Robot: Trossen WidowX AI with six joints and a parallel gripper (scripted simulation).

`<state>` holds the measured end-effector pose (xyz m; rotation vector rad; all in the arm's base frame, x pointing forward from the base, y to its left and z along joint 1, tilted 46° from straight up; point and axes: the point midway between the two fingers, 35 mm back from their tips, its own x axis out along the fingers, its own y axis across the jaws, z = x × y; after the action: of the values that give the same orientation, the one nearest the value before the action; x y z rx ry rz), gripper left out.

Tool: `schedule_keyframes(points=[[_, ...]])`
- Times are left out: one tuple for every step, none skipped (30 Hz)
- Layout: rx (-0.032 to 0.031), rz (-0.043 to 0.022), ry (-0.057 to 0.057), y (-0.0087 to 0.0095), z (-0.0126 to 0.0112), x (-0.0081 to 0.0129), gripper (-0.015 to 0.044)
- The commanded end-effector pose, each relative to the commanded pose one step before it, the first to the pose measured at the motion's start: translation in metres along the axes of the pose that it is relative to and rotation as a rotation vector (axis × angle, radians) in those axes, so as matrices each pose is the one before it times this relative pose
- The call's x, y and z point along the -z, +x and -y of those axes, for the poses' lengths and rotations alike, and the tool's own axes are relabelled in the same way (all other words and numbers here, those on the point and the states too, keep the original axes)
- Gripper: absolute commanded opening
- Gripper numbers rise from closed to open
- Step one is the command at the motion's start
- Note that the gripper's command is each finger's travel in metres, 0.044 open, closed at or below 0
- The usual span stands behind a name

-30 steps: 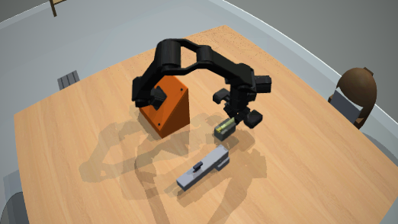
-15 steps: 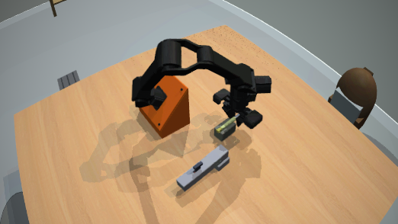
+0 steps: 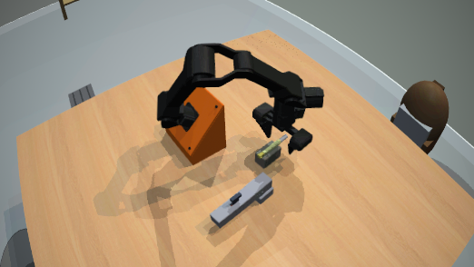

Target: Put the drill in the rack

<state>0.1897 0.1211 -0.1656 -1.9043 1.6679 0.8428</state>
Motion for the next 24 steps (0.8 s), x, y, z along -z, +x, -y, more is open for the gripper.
schedule_keyframes(points=[[-0.00111, 0.00452, 0.0084, -0.01851, 0.00098, -0.00046, 0.044], [-0.00007, 0.00015, -0.0001, -0.00345, -0.0001, -0.00019, 0.044], [-0.00005, 0.00018, -0.0001, -0.00371, 0.00005, -0.00021, 0.044], [-0.00004, 0.00018, -0.0001, -0.00379, 0.00014, -0.00019, 0.044], [-0.00004, 0.00018, -0.0001, -0.0038, 0.00018, -0.00015, 0.044], [-0.00004, 0.00017, -0.0001, -0.00378, 0.00017, -0.00013, 0.044], [-0.00004, 0.00017, -0.0001, -0.00374, 0.00015, -0.00012, 0.044], [-0.00004, 0.00016, -0.0001, -0.0037, 0.00013, -0.0001, 0.044], [-0.00004, 0.00016, -0.0001, -0.00366, 0.00012, -0.00009, 0.044], [-0.00004, 0.00015, -0.0001, -0.00363, 0.00012, -0.00008, 0.044], [-0.00005, 0.00015, -0.0001, -0.00362, 0.00012, -0.00006, 0.044], [-0.00005, 0.00014, -0.0001, -0.00362, 0.00013, -0.00005, 0.044], [-0.00005, 0.00014, -0.0001, -0.00362, 0.00015, -0.00003, 0.044], [-0.00004, 0.00013, -0.0001, -0.00361, 0.00017, -0.00001, 0.044], [-0.00004, 0.00011, 0.0, -0.00297, 0.00015, 0.00001, 0.044], [-0.00002, 0.00005, 0.0, -0.00145, 0.00007, 0.00001, 0.044], [0.0, 0.0, 0.0, 0.0, 0.0, 0.0, 0.044], [0.00347, 0.00014, -0.0062, 0.00859, -0.00004, -0.00097, 0.044], [-0.00009, 0.01079, 0.0031, -0.00164, 0.00127, -0.00077, 0.044], [-0.00002, 0.01801, 0.0051, -0.00276, 0.00214, -0.00129, 0.044], [0.00026, 0.02525, 0.007, -0.00392, 0.00304, -0.00181, 0.044], [0.00083, 0.03253, 0.0087, -0.00513, 0.00397, -0.00236, 0.044], [0.00175, 0.03965, 0.0102, -0.00638, 0.00492, -0.00292, 0.044], [0.00286, 0.04338, 0.0106, -0.00713, 0.0055, -0.00327, 0.044]])
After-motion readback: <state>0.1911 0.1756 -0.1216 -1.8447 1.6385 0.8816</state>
